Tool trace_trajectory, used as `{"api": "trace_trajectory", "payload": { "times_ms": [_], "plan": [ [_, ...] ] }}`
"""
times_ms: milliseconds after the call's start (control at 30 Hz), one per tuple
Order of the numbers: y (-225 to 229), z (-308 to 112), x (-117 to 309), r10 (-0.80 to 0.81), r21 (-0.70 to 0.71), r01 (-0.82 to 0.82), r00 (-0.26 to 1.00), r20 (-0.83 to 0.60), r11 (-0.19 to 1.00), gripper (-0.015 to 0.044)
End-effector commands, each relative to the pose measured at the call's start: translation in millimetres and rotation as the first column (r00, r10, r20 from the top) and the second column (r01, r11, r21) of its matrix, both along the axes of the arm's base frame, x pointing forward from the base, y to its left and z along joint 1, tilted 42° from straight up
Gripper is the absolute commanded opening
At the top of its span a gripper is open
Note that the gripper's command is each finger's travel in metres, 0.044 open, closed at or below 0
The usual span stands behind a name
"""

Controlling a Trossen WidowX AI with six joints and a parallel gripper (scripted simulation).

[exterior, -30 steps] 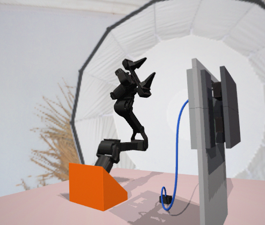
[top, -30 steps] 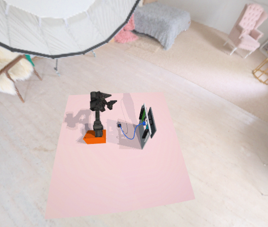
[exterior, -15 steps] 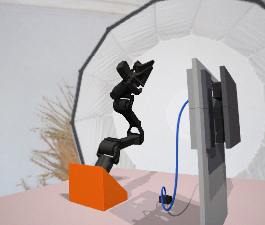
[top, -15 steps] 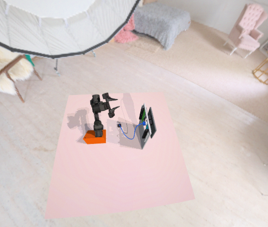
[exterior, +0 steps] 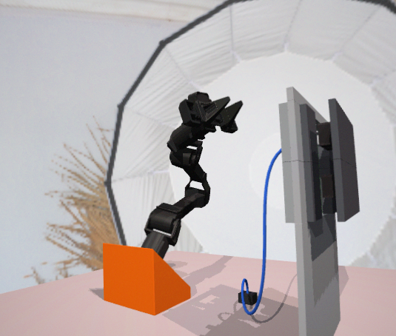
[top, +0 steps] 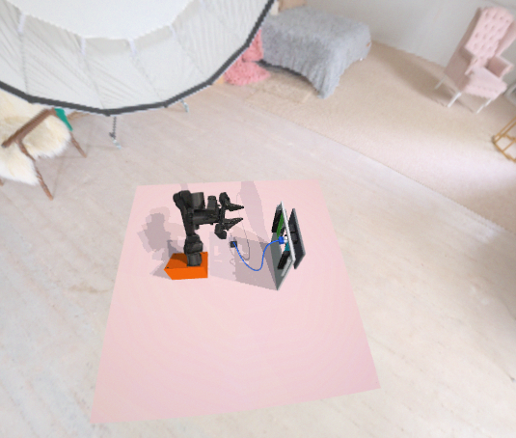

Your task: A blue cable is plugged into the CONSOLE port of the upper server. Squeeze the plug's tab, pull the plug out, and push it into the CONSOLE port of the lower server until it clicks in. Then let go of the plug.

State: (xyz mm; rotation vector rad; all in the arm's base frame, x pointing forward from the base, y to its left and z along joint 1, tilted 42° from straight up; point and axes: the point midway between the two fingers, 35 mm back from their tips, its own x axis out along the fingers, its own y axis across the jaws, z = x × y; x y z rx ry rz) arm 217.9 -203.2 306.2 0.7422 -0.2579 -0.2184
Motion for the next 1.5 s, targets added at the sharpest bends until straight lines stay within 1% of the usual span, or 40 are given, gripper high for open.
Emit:
{"api": "trace_trajectory", "payload": {
  "times_ms": [0,167,300,400,500,533,567,1067,1267,1467],
  "plan": [
    [8.2,-64.0,34.9,-0.108,-0.572,-0.081,0.951,-0.289,0.816,0.0239],
    [14.5,-82.9,46.0,-0.170,-0.754,-0.179,0.918,-0.360,0.632,0.0239],
    [20.7,-98.2,54.3,-0.222,-0.852,-0.269,0.890,-0.398,0.449,0.0239],
    [25.7,-109.3,59.8,-0.261,-0.895,-0.337,0.872,-0.414,0.293,0.0239],
    [31.2,-120.4,64.8,-0.299,-0.907,-0.401,0.856,-0.421,0.127,0.0239],
    [32.6,-123.1,66.0,-0.309,-0.905,-0.417,0.853,-0.420,0.081,0.0239],
    [33.2,-124.4,66.5,-0.313,-0.904,-0.423,0.852,-0.420,0.061,0.0239],
    [33.3,-124.6,68.6,-0.314,-0.903,-0.426,0.851,-0.420,0.054,0.0239],
    [35.0,-123.0,124.8,-0.315,-0.905,-0.422,0.853,-0.417,0.054,0.0239],
    [35.3,-122.9,128.3,-0.315,-0.905,-0.422,0.853,-0.417,0.054,0.0239]
  ]
}}
